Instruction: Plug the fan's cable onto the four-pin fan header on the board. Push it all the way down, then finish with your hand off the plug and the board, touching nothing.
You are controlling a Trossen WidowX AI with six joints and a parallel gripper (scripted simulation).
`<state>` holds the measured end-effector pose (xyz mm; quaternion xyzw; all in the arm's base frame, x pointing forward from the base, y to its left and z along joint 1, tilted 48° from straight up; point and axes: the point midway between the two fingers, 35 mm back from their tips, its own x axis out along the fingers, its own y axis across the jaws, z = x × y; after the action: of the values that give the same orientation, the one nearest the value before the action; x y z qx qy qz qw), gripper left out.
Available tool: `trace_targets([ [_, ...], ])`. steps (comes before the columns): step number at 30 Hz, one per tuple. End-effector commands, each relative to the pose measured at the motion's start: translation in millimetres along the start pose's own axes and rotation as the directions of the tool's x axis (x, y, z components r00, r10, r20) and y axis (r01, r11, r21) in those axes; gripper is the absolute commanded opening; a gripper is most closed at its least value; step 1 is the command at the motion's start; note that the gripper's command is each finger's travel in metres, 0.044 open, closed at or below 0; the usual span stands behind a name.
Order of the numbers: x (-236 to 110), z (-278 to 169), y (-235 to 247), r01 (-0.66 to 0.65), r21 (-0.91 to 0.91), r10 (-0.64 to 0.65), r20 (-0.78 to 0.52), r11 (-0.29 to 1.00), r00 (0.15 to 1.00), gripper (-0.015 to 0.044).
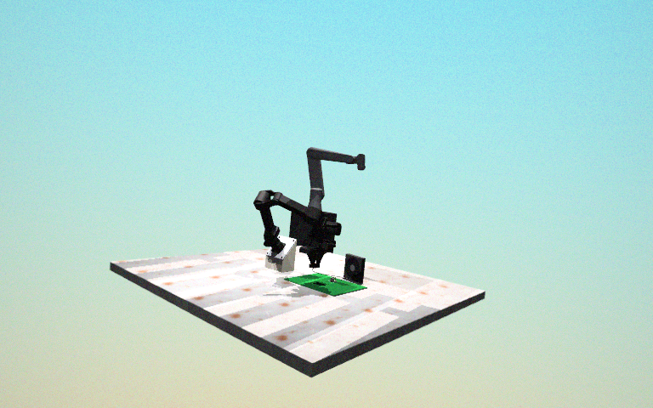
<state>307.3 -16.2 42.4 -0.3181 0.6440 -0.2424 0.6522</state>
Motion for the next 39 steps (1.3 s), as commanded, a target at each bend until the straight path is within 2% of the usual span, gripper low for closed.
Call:
trace_targets([
  [1, -0.9, 2.0, 0.7, 0.008, -0.141, -0.008, 0.0, 0.99, 1.0, 0.0],
  [10, -0.9, 2.7, 1.7, 0.011, -0.437, -0.015, -0.006, 0.899, 1.0, 0.0],
  [19, -1.0, 3.4, 2.7, 0.008, -0.687, -0.023, -0.013, 0.727, 1.0, 0.0],
  [27, -0.1, 2.9, 2.9, 0.001, -0.703, -0.017, -0.016, 0.711, 1.0, 0.0],
  [39, 14.8, -5.8, 7.4, -0.121, -0.702, 0.119, -0.052, 0.702, 0.992, 0.0],
])
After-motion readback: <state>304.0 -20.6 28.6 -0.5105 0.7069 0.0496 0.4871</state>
